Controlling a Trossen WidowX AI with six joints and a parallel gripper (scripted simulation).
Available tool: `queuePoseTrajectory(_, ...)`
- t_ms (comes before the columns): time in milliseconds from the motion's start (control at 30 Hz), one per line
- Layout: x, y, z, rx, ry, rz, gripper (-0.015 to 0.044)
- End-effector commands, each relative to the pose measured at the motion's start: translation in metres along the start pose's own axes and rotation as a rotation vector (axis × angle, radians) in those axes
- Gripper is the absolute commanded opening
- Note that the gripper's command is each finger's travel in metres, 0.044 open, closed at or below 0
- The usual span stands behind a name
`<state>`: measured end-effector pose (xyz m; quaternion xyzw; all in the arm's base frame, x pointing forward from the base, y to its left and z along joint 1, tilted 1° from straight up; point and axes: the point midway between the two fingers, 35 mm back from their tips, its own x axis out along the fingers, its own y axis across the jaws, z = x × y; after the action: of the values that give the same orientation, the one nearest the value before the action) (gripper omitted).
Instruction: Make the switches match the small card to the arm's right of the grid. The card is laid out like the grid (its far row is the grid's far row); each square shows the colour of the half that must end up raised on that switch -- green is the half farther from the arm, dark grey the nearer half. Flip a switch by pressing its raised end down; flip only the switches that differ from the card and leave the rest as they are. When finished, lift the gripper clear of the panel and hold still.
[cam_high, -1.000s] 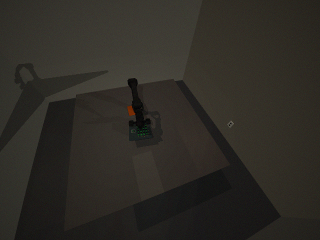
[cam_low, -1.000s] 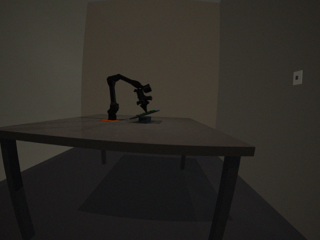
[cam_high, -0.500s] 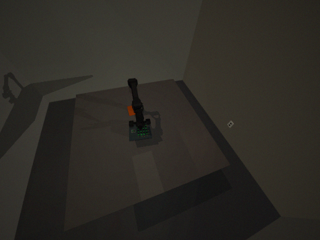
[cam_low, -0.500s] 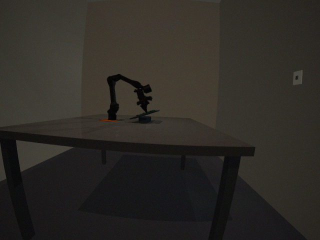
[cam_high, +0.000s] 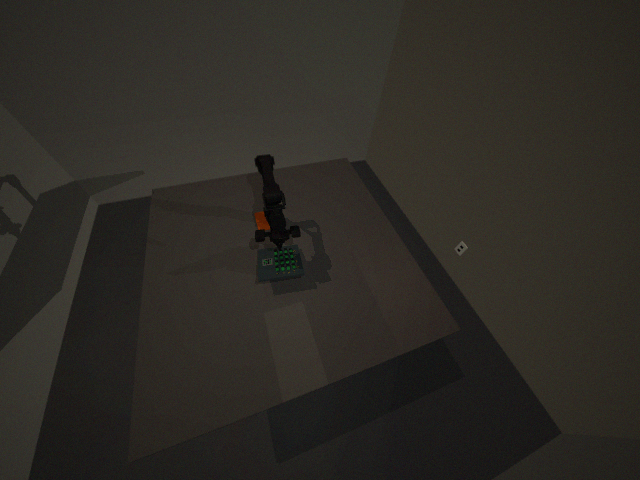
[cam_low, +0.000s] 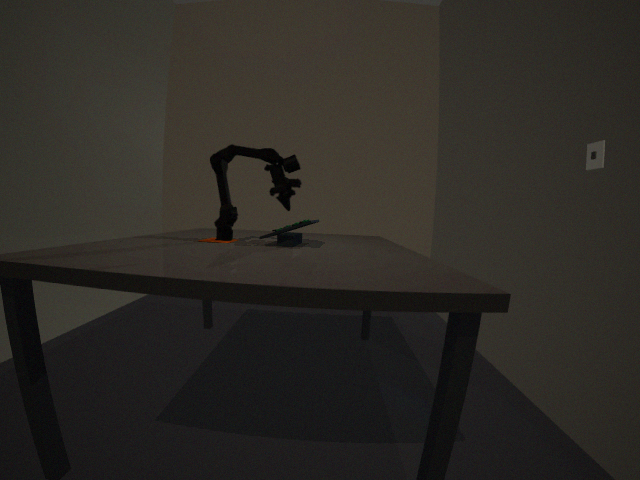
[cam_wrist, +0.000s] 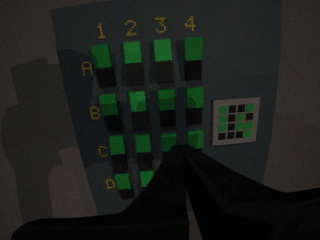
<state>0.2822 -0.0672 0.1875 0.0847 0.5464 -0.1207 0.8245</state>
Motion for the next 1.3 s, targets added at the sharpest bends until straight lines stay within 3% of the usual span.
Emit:
queuePoseTrajectory(0,-0.002,-0.015,0.011,-0.001,0.006,0.001,0.0)
queuePoseTrajectory(133,-0.002,-0.023,0.017,-0.001,0.005,0.001,0.0)
queuePoseTrajectory(267,0.033,-0.023,0.018,-0.001,0.03,0.001,0.0)
queuePoseTrajectory(1267,0.056,-0.023,0.018,-0.001,0.029,0.001,0.0)
